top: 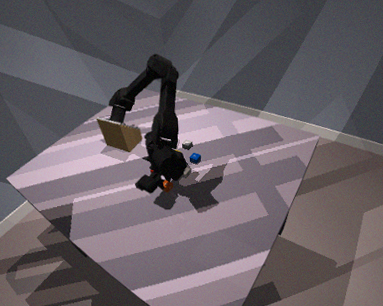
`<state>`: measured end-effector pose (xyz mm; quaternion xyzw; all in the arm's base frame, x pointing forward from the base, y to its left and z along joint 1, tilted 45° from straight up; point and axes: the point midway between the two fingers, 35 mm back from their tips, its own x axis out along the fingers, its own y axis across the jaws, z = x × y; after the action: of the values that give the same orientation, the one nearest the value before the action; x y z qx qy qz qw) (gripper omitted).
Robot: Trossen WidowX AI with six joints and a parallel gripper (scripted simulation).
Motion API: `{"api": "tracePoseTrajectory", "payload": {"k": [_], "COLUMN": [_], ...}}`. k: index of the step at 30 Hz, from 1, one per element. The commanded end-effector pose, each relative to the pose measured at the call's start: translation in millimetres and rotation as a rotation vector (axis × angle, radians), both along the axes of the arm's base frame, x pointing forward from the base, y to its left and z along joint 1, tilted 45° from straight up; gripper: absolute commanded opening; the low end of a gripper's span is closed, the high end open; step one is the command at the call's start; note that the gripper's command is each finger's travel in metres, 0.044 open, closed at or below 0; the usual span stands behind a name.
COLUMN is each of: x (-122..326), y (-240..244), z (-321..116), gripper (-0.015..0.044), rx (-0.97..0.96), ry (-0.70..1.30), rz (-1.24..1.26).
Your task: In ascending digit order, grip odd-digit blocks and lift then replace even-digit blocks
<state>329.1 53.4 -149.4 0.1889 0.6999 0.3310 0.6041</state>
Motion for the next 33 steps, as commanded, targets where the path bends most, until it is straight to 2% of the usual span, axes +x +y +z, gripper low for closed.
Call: {"api": "tracePoseTrajectory", "payload": {"k": [1, 23, 33], "x": [0.1, 3.1, 0.1], "y": [0.0, -10.0, 0.0], "z": [-0.1, 10.4, -0.1], "gripper": [0.012, 0.012, 0.012], "rx": [0.001, 0.001, 0.001], "ry": [0.003, 0.003, 0.003], "rz": [-0.006, -0.006, -0.006]}}
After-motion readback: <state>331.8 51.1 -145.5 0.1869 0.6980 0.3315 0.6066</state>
